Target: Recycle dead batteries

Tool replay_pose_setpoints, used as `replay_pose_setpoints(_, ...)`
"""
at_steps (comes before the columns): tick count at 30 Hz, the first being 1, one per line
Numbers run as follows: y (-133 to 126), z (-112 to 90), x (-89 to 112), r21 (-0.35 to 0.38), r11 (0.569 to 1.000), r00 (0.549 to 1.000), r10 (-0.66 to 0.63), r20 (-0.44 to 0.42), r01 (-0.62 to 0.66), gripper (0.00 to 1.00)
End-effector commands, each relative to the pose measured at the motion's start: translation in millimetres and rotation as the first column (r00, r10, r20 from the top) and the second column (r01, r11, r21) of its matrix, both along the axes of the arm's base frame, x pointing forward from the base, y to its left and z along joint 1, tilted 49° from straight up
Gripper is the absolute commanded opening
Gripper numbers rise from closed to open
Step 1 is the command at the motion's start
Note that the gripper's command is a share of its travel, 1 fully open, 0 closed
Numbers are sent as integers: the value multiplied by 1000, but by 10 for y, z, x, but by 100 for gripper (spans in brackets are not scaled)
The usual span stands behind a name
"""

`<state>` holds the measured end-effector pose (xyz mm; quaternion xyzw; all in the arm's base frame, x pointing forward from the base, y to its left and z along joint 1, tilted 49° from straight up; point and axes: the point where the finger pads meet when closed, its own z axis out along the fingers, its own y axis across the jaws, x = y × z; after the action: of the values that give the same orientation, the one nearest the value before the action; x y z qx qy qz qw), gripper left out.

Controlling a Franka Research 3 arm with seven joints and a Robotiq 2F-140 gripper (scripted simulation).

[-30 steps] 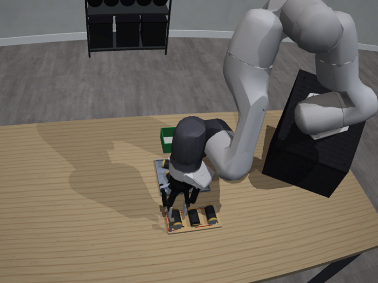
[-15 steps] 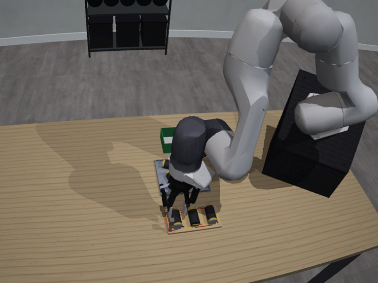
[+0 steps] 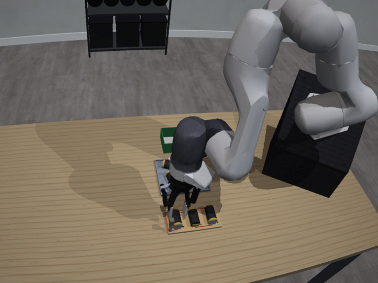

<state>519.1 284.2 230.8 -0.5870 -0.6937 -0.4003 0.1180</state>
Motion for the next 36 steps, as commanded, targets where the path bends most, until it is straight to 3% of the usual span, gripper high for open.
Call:
replay_pose_setpoints(1,-5,2,0,1,1000,1000,-3,1,3,29)
replay_pose_setpoints(36,56,-56,27,1,1000,1000,-3,1,3,29)
